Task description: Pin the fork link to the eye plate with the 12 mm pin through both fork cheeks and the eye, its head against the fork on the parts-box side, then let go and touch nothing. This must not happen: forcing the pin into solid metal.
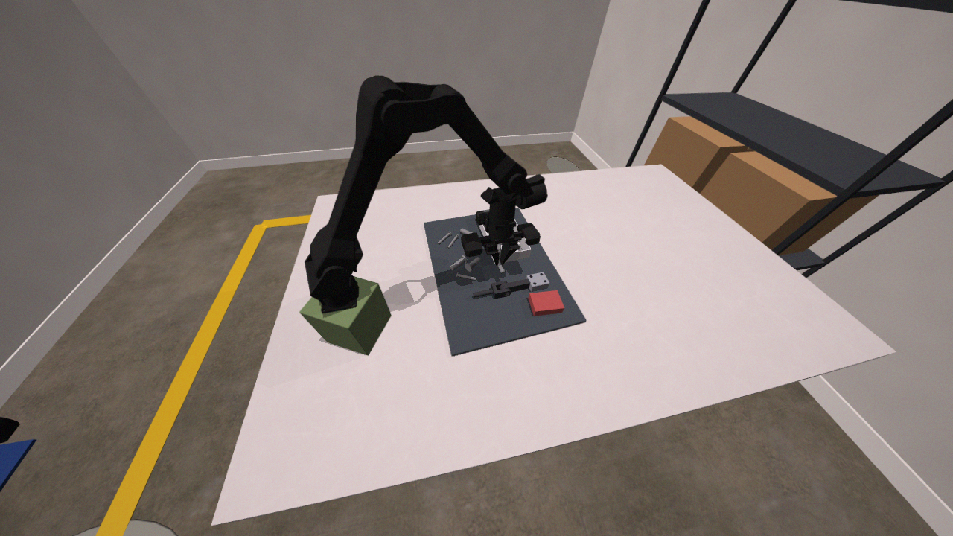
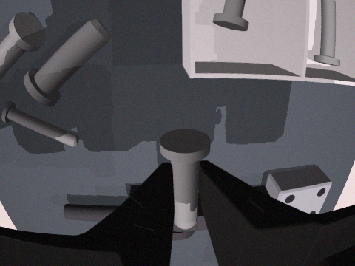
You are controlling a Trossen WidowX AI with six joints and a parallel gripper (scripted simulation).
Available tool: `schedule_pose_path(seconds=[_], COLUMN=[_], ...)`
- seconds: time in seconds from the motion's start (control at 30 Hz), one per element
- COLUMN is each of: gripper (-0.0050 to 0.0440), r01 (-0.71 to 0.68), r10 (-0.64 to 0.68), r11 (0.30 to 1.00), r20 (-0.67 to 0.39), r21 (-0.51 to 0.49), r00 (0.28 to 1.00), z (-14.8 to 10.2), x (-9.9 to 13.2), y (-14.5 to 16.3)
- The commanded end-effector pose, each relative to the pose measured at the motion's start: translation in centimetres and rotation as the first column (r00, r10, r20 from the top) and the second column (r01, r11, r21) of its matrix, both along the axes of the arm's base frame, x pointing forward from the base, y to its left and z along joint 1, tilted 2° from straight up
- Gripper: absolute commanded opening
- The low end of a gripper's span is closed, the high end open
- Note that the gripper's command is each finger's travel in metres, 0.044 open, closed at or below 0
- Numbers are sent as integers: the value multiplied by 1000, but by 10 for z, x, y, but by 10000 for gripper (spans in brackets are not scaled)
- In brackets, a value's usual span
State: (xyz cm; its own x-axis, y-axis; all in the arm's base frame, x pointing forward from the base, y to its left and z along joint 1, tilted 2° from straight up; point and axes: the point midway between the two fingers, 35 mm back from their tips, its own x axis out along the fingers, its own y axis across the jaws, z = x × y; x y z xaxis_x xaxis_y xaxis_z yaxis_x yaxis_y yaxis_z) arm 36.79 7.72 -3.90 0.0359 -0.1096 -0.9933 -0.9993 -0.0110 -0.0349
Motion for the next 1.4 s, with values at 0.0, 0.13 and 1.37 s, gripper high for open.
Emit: schedule_pose_path(seconds=[0.0, 0.13, 1.37], gripper=[13, 13, 13], r01=[4, 4, 4], r10=[-4, -4, -4], r11=[1000, 1000, 1000], r20=[-8, -8, -8], r21=[-8, -8, -8], r00=[1000, 1000, 1000], z=[-9, -14, -33], x=[-2, -1, 0], y=[-1, -2, -1])
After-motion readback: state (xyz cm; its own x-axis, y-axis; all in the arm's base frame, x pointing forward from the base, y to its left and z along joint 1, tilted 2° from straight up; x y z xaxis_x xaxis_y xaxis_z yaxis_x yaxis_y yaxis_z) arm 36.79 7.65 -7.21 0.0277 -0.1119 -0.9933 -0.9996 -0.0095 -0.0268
